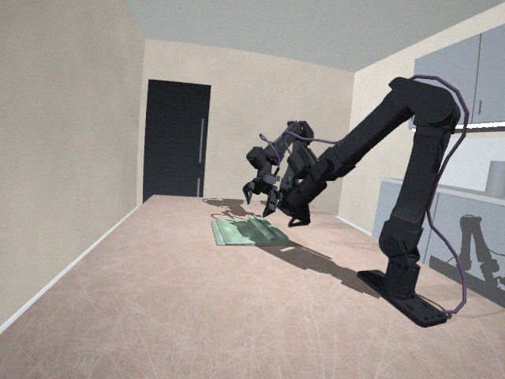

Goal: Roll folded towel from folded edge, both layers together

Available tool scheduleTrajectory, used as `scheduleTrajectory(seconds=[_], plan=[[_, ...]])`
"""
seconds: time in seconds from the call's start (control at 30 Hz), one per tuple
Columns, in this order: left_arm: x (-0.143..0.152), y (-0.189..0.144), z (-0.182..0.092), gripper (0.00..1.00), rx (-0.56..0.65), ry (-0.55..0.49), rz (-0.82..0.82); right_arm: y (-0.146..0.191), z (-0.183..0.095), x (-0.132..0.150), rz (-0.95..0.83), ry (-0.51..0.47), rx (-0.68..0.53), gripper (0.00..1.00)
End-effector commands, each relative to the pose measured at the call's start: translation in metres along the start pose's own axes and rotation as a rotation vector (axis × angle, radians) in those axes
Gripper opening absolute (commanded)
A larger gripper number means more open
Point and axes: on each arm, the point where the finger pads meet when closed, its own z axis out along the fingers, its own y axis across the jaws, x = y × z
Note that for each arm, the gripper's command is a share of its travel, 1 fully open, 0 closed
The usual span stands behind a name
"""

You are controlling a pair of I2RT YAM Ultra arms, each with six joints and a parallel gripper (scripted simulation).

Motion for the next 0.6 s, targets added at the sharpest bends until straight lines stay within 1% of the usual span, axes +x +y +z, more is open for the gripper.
scheduleTrajectory(seconds=[0.0,0.57], plan=[[0.0,0.0,0.005,0.98,-0.014,-0.013,-0.009,-0.002,-0.004,-0.008,-0.011,-0.025,0.024,0.98],[0.018,-0.01,0.028,0.98,-0.014,-0.013,-0.009,-0.002,-0.004,-0.008,-0.011,-0.025,0.024,0.98]])
